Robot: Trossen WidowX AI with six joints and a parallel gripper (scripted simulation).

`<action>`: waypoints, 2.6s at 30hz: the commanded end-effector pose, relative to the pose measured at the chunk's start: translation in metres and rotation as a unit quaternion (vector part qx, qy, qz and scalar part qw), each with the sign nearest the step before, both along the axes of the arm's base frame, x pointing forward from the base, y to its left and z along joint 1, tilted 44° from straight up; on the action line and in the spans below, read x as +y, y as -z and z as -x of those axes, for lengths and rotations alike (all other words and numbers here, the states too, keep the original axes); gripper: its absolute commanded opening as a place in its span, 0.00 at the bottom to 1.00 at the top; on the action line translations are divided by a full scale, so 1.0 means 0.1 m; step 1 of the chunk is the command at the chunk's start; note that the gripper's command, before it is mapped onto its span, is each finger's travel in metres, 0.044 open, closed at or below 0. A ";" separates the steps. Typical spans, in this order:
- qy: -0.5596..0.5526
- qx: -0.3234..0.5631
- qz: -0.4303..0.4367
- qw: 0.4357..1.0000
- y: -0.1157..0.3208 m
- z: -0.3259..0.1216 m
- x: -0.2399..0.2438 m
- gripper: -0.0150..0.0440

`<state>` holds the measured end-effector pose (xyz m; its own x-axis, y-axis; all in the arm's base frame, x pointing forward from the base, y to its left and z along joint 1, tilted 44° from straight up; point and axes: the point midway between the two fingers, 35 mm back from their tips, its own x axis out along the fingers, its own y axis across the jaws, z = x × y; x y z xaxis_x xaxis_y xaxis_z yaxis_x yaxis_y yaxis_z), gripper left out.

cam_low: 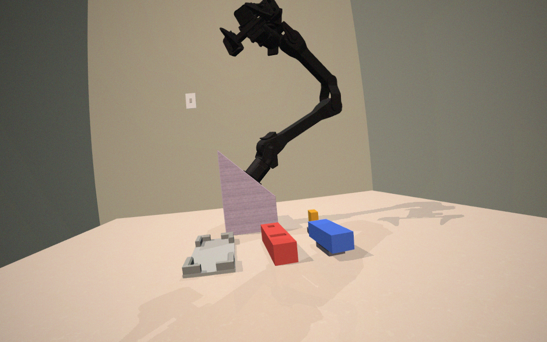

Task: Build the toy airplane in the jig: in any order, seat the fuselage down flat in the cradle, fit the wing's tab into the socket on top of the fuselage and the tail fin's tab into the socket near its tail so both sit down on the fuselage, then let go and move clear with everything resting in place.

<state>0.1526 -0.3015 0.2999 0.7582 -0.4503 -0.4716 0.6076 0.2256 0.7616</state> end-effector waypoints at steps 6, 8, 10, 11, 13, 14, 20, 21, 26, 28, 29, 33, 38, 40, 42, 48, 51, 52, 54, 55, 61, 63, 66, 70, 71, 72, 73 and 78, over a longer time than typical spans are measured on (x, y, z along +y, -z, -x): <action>-0.267 0.106 -0.048 0.956 1.08 -0.99 0.64 1.00; -0.312 0.126 -0.049 0.941 1.27 -1.12 0.81 1.00; -0.364 0.146 -0.050 0.919 1.49 -1.25 1.02 1.00; -0.390 0.155 -0.051 0.906 1.59 -1.31 1.13 1.00; -0.437 0.170 -0.054 0.882 1.77 -1.38 1.34 1.00; -0.464 0.177 -0.057 0.866 1.86 -1.42 1.47 1.00; -0.629 0.212 -0.076 0.744 2.40 -1.44 2.32 1.00; -0.656 0.215 -0.080 0.719 2.49 -1.41 2.47 1.00; -0.741 0.225 -0.095 0.626 2.74 -1.24 2.97 1.00; -0.741 0.225 -0.095 0.626 2.74 -1.24 2.97 1.00; -0.741 0.225 -0.095 0.626 2.74 -1.24 2.97 1.00; -0.741 0.225 -0.095 0.626 2.74 -1.24 2.97 1.00; -0.741 0.224 -0.095 0.626 3.10 -1.26 3.32 1.00; -0.741 0.224 -0.095 0.626 3.12 -1.26 3.34 1.00; -0.741 0.224 -0.095 0.626 3.12 -1.26 3.34 1.00; -0.741 0.223 -0.096 0.626 3.23 -1.27 3.44 1.00; -0.741 0.223 -0.096 0.626 3.23 -1.27 3.44 1.00; -0.741 0.223 -0.096 0.626 3.23 -1.27 3.44 1.00; -0.741 0.223 -0.096 0.626 3.25 -1.27 3.46 1.00; -0.741 0.223 -0.096 0.626 3.26 -1.27 3.47 1.00; -0.741 0.223 -0.095 0.626 3.33 -1.28 3.54 1.00; -0.741 0.223 -0.095 0.626 3.36 -1.29 3.56 1.00; -0.741 0.223 -0.096 0.626 3.39 -1.29 3.59 1.00; -0.741 0.223 -0.096 0.626 3.44 -1.29 3.64 1.00; -0.741 0.223 -0.096 0.626 3.45 -1.29 3.65 1.00; -0.741 0.223 -0.096 0.626 3.46 -1.29 3.66 1.00; -0.741 0.223 -0.096 0.626 3.47 -1.29 3.67 1.00; -0.742 0.223 -0.096 0.626 3.53 -1.29 3.73 1.00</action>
<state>0.2850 0.0664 -0.0470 0.0587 0.6853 -0.7258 -0.0101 0.7275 0.6861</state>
